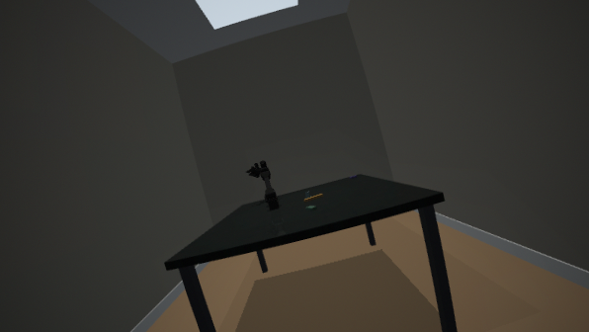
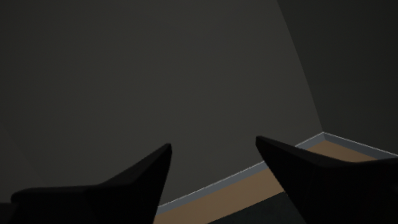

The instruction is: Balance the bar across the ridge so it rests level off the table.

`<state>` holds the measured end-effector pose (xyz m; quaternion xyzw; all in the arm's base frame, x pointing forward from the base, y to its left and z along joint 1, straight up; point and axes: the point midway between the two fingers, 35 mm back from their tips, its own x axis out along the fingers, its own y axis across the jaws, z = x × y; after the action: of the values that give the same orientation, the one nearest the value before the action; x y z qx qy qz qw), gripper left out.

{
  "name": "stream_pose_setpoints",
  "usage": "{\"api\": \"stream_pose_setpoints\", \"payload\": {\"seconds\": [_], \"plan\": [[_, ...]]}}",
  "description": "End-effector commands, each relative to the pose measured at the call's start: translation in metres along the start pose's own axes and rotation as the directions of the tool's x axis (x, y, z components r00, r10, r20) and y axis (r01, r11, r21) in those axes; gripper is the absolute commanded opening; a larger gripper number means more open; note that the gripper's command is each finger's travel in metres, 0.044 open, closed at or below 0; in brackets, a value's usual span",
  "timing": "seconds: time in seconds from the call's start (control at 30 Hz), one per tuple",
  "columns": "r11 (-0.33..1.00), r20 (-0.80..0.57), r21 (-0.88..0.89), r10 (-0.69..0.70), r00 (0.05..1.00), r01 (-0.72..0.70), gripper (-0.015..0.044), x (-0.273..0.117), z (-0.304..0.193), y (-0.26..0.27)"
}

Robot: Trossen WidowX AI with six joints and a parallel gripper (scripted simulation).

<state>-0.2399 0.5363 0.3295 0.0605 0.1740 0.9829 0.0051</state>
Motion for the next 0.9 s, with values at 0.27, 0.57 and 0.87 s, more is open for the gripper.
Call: {"api": "stream_pose_setpoints", "payload": {"seconds": [0.27, 0.57, 0.87], "plan": [[0.989, 0.066, 0.049, -0.144, 0.987, 0.141, 0.0315, -0.042, 0.016, -0.023], [0.927, 0.140, 0.134, -0.366, 0.920, 0.349, 0.0315, -0.113, 0.032, -0.051], [0.841, 0.164, 0.195, -0.536, 0.828, 0.505, 0.0315, -0.183, 0.039, -0.062]]}}
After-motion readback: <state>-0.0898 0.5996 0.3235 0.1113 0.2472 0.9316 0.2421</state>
